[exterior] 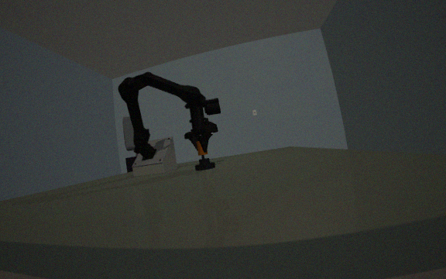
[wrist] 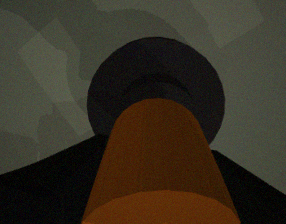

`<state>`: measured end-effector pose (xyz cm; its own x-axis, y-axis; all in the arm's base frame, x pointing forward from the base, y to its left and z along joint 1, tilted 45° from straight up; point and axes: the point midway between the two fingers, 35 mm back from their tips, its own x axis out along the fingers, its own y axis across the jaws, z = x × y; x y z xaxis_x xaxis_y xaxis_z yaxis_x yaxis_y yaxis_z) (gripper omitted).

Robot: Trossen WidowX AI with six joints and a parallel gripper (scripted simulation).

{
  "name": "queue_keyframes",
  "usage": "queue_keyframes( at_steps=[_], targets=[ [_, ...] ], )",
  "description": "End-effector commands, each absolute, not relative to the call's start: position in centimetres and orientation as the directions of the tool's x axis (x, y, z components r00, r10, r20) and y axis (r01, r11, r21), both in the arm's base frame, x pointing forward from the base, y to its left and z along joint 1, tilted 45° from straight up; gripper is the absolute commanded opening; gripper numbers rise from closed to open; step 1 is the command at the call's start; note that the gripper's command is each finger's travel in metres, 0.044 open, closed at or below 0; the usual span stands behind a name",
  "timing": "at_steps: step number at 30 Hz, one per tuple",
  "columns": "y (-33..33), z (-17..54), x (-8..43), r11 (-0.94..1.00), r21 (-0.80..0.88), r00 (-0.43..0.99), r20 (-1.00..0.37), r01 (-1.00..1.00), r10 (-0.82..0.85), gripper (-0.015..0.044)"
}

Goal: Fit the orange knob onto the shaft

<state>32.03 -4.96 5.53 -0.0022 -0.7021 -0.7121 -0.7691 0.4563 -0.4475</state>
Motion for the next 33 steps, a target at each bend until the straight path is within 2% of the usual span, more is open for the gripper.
queue_keyframes(
  at_steps=[1, 14, 21, 33],
  targets=[
    [-4.94, 5.48, 32.06, 0.45, -0.446, 0.001, -0.71, -0.774, -0.704, 0.0],
    [-4.63, 5.82, 32.15, 0.45, -0.446, 0.001, -0.71, -0.774, -0.704, 0.0],
    [-4.6, 5.89, 32.33, 0.332, -0.33, 0.001, -0.71, -0.884, -0.704, 0.0],
    [-5.11, 5.52, 32.53, 0.326, -0.324, 0.001, -0.71, -0.888, -0.704, 0.0]
  ],
)
